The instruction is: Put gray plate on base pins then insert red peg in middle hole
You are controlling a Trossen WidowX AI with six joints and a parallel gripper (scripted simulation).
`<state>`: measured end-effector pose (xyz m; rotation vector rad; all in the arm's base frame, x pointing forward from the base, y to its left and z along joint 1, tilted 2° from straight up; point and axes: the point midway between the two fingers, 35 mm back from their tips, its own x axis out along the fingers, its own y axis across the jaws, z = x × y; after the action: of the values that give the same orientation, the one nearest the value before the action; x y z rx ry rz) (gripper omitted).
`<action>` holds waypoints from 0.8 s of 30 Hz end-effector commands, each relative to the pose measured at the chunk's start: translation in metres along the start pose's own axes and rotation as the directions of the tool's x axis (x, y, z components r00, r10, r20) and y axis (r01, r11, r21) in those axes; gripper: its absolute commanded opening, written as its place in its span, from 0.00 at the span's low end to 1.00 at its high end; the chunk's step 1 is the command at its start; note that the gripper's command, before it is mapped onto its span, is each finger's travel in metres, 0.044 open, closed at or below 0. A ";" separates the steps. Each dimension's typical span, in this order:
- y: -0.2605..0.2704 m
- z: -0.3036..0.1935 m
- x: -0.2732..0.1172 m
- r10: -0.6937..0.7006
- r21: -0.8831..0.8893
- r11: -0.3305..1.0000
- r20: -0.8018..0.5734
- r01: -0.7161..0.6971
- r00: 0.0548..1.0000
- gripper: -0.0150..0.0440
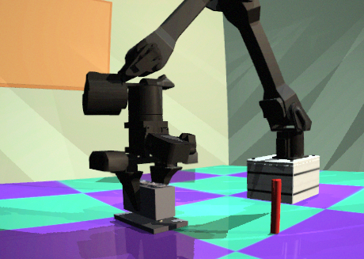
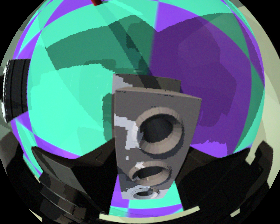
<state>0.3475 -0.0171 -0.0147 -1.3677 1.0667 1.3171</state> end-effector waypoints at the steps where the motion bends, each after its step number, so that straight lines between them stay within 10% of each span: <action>1: 0.000 0.000 0.000 0.001 0.000 1.000 0.000 -0.001 1.000 0.25; 5: 0.000 0.000 0.000 0.001 0.000 1.000 0.000 -0.001 1.000 0.25; 24: 0.000 0.000 0.000 0.001 0.000 1.000 0.000 -0.001 1.000 1.00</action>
<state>0.3475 -0.0171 -0.0145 -1.3678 1.0668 1.3170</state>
